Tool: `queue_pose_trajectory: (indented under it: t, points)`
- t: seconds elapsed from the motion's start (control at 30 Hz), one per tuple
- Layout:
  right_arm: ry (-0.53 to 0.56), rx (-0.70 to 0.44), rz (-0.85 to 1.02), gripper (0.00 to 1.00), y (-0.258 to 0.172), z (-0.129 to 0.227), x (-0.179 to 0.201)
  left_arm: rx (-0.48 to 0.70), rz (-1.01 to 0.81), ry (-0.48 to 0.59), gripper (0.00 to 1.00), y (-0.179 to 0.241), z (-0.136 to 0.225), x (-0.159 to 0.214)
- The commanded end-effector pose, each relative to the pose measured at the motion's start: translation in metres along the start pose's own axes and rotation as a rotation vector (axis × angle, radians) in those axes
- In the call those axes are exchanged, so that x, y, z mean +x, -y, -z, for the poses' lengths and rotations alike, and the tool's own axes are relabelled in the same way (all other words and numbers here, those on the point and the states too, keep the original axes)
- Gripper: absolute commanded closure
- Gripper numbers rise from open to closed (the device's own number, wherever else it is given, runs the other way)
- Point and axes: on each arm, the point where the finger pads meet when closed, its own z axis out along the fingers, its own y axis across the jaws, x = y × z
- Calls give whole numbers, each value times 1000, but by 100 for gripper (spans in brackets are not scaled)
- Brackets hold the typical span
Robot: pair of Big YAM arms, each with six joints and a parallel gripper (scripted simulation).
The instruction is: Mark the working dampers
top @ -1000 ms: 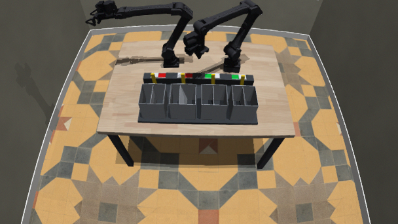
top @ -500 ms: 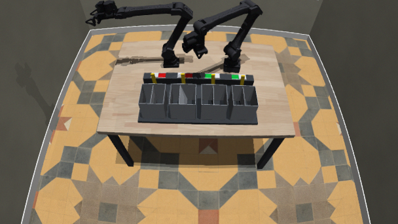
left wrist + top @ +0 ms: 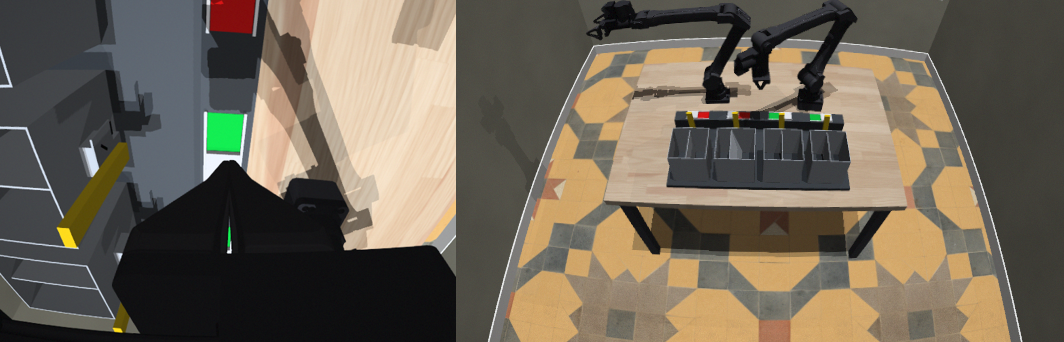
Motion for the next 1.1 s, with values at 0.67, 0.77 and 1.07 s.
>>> queue_pose_trajectory:
  t: [0.67, 0.77, 1.07]
  points:
    - [49, 7, -10, 0, 6, 8, -21, -31, -76, 60, 100, -8, 42, -12]
    - [49, 7, -10, 0, 6, 8, -21, -33, -73, 63, 100, -8, 47, -11]
    - [49, 7, -10, 0, 6, 8, -21, -30, -69, 58, 100, -9, 52, -10]
